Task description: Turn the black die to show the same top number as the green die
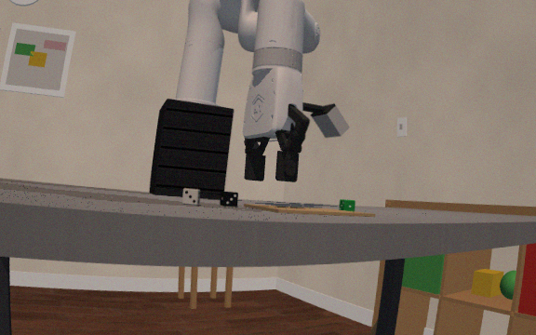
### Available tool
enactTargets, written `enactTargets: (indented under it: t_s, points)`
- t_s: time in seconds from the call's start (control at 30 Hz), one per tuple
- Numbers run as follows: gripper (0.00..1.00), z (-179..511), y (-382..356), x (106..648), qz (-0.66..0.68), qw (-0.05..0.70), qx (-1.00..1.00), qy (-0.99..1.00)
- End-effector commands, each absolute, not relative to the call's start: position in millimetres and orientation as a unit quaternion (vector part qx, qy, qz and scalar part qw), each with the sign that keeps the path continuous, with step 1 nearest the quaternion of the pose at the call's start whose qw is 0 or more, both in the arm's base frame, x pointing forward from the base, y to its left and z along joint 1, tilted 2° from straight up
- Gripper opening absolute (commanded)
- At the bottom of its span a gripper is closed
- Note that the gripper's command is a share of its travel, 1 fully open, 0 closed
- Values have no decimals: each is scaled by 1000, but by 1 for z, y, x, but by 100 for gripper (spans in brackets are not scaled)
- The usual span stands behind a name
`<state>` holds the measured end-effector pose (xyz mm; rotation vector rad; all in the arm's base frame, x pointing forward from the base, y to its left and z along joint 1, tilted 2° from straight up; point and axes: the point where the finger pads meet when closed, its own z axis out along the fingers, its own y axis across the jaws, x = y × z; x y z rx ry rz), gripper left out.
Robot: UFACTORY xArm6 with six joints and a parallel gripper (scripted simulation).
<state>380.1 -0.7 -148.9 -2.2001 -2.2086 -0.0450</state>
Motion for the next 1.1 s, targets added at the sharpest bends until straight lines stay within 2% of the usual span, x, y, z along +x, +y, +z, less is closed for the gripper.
enactTargets:
  t_s: [0.0,0.63,1.07]
  points:
    - [100,-147,35,384,-14,10,-706,-708]
    - [100,-143,152,392,-14,10,-706,-708]
    - [100,-142,170,393,-14,10,-706,-708]
